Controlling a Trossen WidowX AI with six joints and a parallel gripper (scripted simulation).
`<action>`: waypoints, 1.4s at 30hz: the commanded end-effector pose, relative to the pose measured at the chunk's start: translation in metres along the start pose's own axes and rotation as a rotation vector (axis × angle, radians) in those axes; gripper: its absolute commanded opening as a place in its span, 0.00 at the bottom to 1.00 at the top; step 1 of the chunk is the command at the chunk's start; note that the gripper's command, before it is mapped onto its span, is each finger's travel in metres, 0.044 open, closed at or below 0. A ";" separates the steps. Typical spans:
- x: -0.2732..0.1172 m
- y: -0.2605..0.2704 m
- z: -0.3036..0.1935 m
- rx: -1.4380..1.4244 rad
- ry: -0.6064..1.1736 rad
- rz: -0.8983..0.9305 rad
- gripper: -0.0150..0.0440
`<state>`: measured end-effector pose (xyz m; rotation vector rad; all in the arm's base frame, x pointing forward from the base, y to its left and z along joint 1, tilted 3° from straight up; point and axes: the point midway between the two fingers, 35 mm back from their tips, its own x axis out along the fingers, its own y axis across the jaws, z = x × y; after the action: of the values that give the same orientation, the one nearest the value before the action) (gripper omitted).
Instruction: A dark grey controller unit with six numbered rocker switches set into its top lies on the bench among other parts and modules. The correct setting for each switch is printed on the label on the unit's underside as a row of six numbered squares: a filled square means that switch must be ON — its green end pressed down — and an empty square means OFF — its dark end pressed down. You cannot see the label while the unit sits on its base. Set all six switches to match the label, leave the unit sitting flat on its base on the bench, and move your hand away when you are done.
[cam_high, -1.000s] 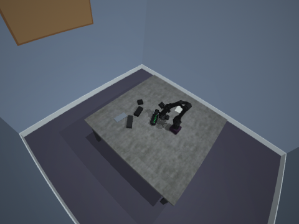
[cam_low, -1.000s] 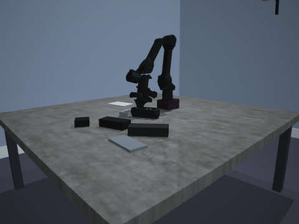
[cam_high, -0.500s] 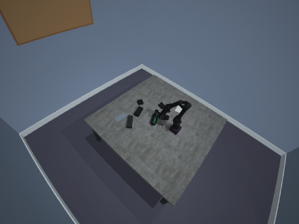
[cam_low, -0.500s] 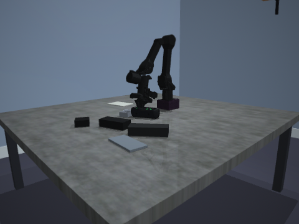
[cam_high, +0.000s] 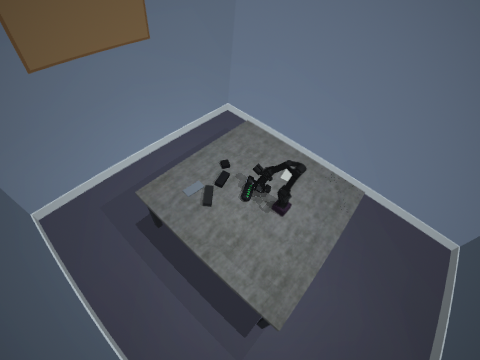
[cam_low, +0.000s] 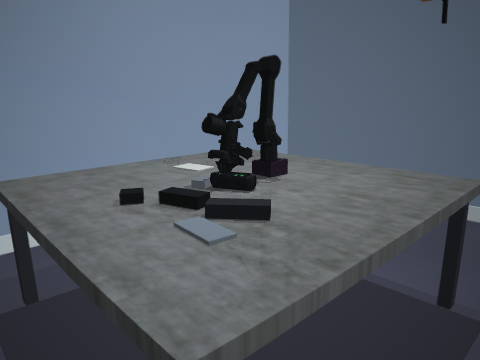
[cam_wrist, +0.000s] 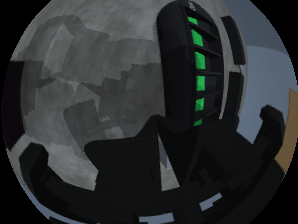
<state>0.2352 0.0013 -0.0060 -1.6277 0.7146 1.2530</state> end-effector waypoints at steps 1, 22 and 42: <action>0.001 -0.003 -0.001 0.003 0.004 0.000 0.25; 0.003 -0.011 -0.002 0.005 0.005 0.013 0.25; -0.050 -0.019 -0.006 -0.045 -0.010 0.000 0.25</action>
<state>0.2342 -0.0010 0.0464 -1.6343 0.7163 1.2541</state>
